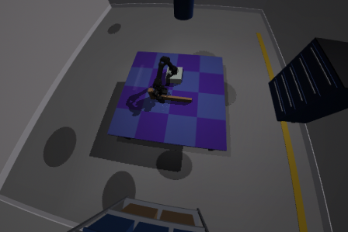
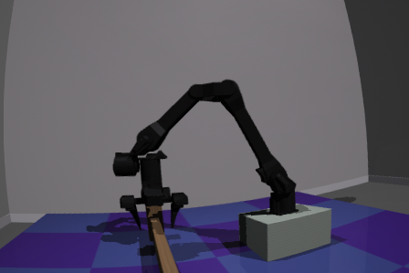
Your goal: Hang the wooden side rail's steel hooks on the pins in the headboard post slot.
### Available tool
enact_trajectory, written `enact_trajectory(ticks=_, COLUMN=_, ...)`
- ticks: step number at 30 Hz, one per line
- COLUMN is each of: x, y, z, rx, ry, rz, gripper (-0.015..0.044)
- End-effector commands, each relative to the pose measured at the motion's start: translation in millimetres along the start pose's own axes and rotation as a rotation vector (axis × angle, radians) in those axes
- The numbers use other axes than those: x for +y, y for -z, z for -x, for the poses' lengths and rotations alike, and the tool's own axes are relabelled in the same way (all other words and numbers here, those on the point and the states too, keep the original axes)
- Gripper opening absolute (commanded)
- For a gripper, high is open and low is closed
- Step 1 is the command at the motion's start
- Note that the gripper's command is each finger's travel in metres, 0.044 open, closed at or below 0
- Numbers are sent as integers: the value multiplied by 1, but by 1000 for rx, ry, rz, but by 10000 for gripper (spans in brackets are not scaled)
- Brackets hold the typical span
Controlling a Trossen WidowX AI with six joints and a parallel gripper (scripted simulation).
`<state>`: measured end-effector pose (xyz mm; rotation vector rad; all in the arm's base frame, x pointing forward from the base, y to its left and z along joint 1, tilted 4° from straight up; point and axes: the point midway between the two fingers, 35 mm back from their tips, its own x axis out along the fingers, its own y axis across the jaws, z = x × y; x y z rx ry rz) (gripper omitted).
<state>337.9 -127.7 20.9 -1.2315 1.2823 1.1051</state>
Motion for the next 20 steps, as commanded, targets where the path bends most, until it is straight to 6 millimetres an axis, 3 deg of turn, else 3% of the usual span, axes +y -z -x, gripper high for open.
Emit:
enact_trajectory(ticks=1, x=1, y=-22, z=1, rx=-1, ry=-3, rz=8, gripper=440)
enact_trajectory(ticks=20, x=1, y=-20, z=0, rx=-4, ry=-8, rz=19, gripper=440)
